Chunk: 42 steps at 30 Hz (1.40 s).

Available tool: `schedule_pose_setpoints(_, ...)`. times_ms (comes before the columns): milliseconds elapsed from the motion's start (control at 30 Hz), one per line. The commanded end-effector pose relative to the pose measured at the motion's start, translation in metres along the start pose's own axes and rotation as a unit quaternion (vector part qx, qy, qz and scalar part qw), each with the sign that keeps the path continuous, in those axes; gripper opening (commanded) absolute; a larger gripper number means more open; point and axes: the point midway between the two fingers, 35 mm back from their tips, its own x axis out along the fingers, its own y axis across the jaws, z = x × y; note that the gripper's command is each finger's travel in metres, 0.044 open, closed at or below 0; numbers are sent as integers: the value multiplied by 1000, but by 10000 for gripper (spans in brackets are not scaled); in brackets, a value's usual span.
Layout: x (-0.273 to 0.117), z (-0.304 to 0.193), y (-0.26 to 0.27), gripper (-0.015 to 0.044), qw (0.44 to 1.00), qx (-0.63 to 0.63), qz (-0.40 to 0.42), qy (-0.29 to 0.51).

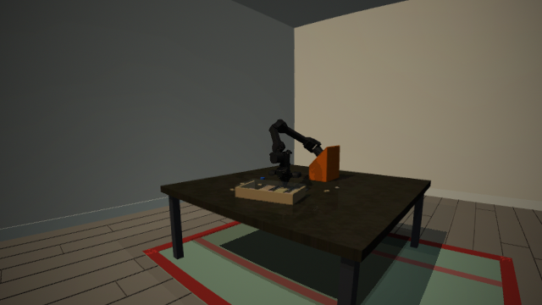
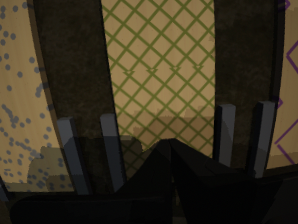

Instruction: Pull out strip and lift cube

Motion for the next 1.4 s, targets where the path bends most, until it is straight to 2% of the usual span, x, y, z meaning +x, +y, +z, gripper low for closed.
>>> schedule_pose_setpoints(0,2,0,0,0,1000,0,0,1)
schedule_pose_setpoints(467,4,-1,-1,0,1000,0,0,1)
schedule_pose_setpoints(1367,5,-43,0,0,1000,-1,0,2)
